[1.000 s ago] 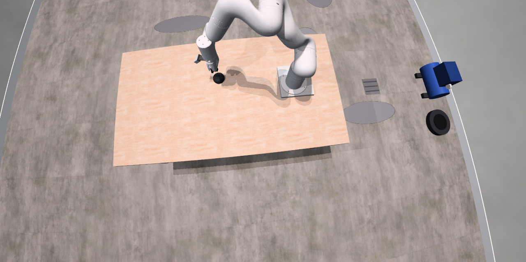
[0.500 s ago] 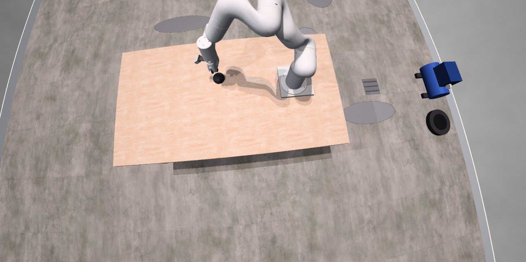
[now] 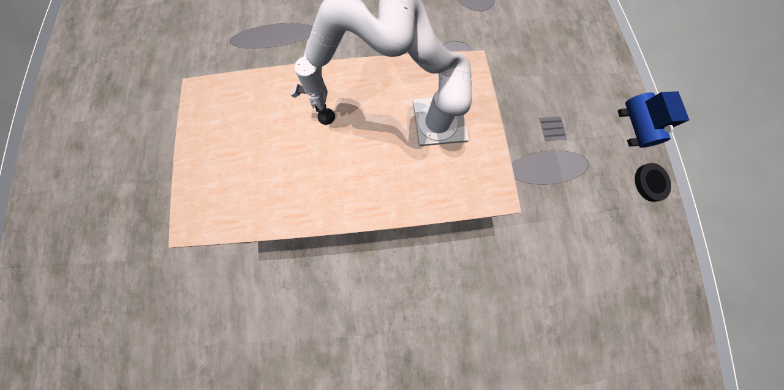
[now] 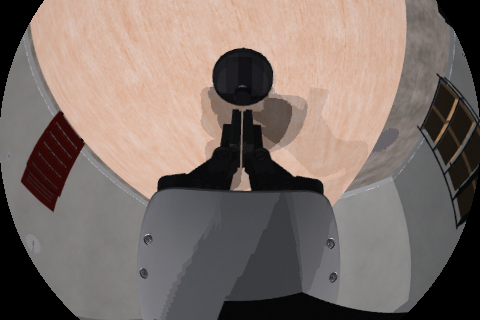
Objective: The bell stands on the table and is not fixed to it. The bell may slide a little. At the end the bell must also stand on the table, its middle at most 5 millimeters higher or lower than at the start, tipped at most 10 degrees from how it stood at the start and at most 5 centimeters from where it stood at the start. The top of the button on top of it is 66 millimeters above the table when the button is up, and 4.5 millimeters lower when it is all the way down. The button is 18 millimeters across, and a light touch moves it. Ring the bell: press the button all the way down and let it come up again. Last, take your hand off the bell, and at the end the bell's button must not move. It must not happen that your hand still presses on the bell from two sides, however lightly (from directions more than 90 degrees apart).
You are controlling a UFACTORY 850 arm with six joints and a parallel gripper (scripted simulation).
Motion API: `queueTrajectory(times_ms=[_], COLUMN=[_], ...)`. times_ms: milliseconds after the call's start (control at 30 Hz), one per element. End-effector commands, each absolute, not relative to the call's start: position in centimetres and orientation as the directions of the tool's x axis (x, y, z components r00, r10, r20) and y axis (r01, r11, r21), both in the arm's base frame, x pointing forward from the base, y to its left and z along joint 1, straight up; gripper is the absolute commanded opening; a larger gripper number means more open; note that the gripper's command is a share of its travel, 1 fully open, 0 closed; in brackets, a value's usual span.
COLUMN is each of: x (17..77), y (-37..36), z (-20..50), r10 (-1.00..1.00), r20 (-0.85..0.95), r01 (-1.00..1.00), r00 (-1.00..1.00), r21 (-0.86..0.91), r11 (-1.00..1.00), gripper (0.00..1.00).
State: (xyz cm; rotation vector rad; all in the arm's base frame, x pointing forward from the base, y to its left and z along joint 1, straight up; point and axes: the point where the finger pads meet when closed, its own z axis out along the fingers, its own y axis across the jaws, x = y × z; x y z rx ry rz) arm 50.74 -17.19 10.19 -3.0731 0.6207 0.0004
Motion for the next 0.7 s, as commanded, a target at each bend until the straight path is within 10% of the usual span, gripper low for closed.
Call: queueTrajectory(times_ms=[0, 667], x=[50.9, 50.9], y=[-17.2, -17.2], z=[9.4, 7.2], r10=[-0.388, -0.388], r20=[0.001, 0.001], r01=[-0.388, -0.388], r00=[0.922, 0.922], r21=[-0.006, -0.006], r11=[-0.922, -0.922], gripper=[0.0, 0.0])
